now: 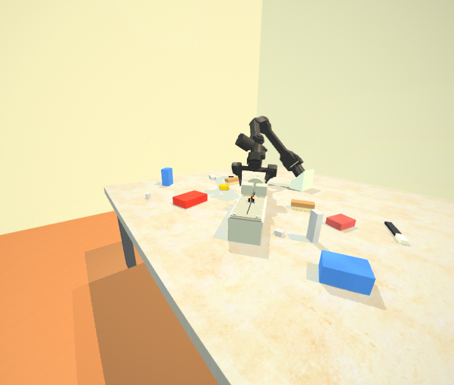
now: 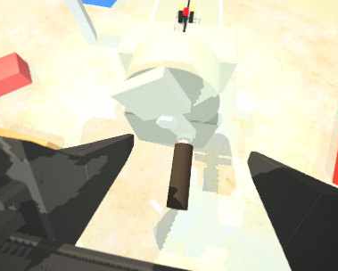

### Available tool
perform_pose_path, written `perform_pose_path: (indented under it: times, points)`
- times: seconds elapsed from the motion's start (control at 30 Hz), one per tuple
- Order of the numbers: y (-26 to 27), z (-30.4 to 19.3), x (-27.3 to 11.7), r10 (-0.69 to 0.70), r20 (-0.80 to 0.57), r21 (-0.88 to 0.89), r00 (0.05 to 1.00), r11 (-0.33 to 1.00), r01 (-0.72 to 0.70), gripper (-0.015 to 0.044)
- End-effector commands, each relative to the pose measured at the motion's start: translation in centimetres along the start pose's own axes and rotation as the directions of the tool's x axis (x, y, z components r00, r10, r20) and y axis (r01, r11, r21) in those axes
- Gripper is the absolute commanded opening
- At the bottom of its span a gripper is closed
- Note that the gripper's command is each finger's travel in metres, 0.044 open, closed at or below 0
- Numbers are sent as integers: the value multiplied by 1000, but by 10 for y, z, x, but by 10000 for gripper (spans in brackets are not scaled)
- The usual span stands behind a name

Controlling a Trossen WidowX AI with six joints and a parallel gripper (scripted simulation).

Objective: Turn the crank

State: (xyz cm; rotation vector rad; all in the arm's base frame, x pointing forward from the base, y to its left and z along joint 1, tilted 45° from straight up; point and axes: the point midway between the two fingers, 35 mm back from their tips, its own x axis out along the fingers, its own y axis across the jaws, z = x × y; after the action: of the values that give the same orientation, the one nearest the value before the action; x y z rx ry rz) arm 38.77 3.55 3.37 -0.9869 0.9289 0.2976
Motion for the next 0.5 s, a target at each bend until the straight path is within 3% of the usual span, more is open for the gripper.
perform_pose_path:
  times: [0.0,0.47]
  points:
    - [3,-7,6,9,-3,-5,1000,1000,-9,440]
    - [4,-24,21,8,-4,-5,1000,1000,-8,440]
